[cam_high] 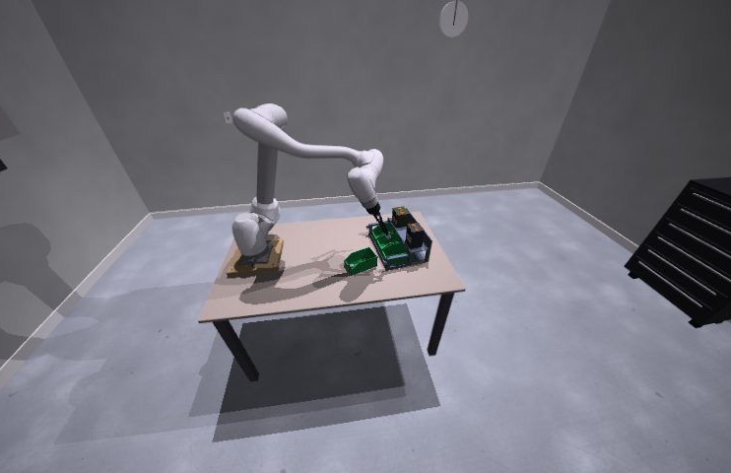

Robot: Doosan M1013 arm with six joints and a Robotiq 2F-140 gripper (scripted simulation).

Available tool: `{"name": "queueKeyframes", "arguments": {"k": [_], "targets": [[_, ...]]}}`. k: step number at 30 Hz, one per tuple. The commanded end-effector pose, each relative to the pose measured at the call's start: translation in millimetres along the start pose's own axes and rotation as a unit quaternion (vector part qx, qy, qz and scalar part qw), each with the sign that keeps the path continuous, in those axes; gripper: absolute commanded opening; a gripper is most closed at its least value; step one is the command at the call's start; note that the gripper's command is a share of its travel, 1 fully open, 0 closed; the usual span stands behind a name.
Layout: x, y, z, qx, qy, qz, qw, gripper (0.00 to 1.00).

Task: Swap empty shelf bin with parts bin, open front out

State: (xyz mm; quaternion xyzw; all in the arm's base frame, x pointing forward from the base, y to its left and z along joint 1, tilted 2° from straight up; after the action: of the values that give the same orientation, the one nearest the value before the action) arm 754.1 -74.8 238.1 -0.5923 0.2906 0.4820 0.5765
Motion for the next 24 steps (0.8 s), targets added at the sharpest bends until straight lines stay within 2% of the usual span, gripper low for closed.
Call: {"name": "queueKeyframes", "arguments": {"k": [1, 20, 21, 24], "targets": [[-0.1, 0.0, 0.0, 0.000, 0.000, 0.000, 1.000, 1.00], [-0.1, 0.0, 0.0, 0.000, 0.000, 0.000, 1.000, 1.00], [-0.1, 0.0, 0.0, 0.000, 0.000, 0.000, 1.000, 0.10], [-0.1, 0.0, 0.0, 0.000, 0.000, 0.000, 1.000, 0.10]]}}
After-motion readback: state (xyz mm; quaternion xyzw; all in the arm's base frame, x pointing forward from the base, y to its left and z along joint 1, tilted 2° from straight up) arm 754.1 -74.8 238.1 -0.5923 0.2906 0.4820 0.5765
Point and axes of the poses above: the point where the finger pads meet when closed, its own x axis out along the fingers, its own z axis across the jaws, y = z × x, the point moved 9 cm from there along -x, back along the fingers, and after that the axes turned 3 degrees about -x, right-handed, at the moved point
